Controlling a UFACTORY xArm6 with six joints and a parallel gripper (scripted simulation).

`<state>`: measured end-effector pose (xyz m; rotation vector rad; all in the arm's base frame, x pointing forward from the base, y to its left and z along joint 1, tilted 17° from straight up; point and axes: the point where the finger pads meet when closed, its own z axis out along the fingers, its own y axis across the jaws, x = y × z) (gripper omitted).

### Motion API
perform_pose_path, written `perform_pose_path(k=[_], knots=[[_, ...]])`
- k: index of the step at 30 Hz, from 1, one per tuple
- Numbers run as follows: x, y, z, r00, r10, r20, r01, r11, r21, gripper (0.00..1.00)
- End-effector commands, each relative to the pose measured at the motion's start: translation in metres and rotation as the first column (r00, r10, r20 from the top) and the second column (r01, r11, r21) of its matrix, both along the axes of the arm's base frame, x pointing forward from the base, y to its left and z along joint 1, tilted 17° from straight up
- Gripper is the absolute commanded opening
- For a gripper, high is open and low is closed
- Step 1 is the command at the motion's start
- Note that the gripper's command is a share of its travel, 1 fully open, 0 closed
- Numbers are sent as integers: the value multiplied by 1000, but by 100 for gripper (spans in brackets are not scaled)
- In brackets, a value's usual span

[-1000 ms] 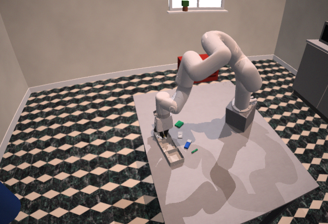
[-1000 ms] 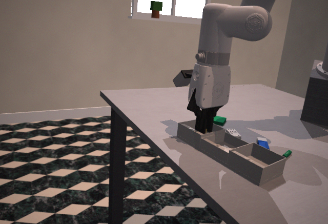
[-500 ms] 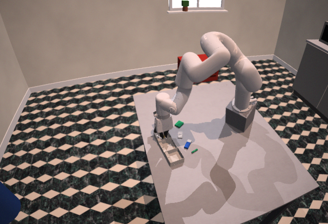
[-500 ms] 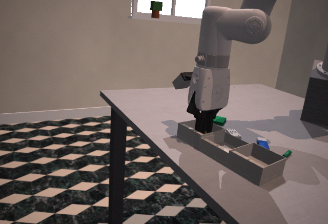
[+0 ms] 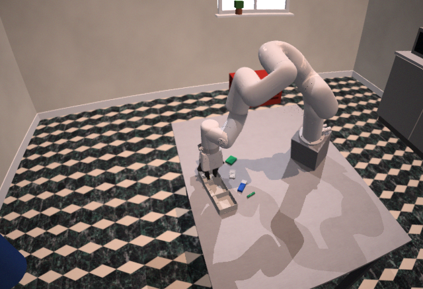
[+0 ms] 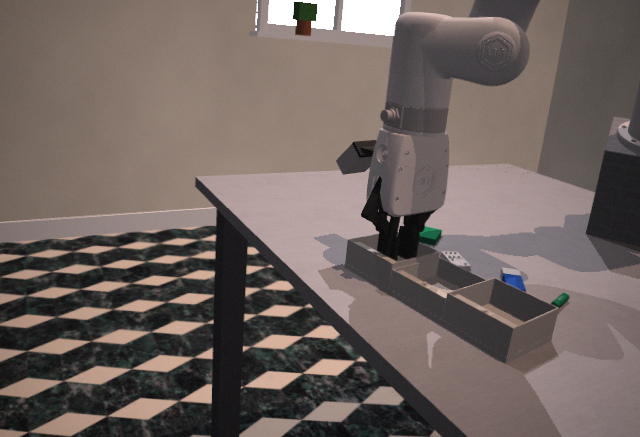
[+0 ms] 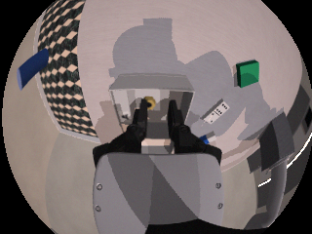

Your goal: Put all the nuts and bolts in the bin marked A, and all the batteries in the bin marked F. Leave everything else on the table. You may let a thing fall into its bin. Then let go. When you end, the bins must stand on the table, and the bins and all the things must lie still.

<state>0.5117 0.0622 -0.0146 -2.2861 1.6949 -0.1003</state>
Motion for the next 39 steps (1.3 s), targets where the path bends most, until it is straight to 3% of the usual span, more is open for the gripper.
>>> perform_pose_path(k=[1, 27, 30, 38, 39], knots=[[1, 0, 1, 1000, 0, 4, 0, 1000, 0, 30], [-5, -6, 29, 1000, 0, 4, 0, 1000, 0, 30], [-9, -9, 44, 1000, 0, 4, 0, 1000, 0, 30], [-9, -9, 44, 1000, 0, 4, 0, 1000, 0, 30], [-16, -4, 44, 999, -48, -6, 48, 999, 12, 23]])
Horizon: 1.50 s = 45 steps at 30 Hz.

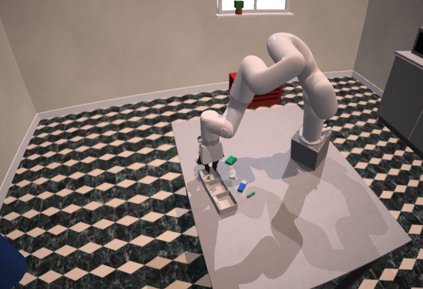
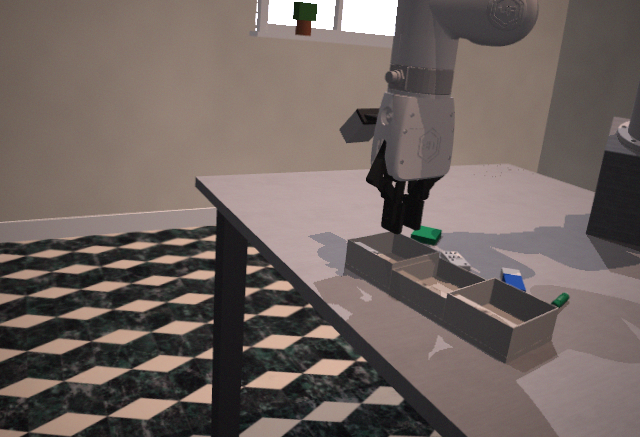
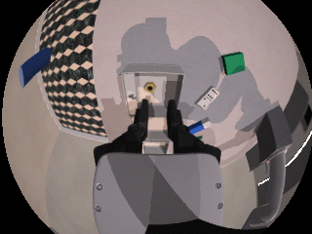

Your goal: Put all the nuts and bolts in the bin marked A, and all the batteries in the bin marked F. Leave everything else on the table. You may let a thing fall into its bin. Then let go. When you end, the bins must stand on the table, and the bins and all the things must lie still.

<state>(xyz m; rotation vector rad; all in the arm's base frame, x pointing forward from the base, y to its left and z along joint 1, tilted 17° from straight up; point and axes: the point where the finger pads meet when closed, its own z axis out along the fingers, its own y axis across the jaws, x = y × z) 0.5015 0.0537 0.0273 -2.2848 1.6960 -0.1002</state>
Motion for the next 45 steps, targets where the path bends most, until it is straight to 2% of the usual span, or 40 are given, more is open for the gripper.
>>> perform_pose_path(k=[1, 11, 13, 14, 19, 26, 28, 30, 31, 34, 45], knots=[[-12, 10, 2, 995, -94, -17, 95, 995, 22, 23], [-80, 59, -1, 921, -377, -102, 385, 919, 86, 23], [-80, 59, -1, 921, -377, -102, 385, 919, 86, 23], [-87, 64, -1, 886, -447, -127, 459, 883, 97, 23], [-120, 89, -2, 818, -549, -170, 570, 814, 114, 23], [-168, 123, -3, 691, -680, -245, 718, 685, 124, 23], [-168, 123, -3, 650, -712, -267, 756, 643, 124, 23], [-168, 123, -3, 650, -712, -267, 756, 643, 124, 23], [-168, 124, -3, 586, -755, -294, 806, 579, 121, 23], [-169, 125, -3, 525, -791, -313, 849, 516, 119, 23], [-168, 124, -3, 237, -901, -364, 971, 224, 78, 23]])
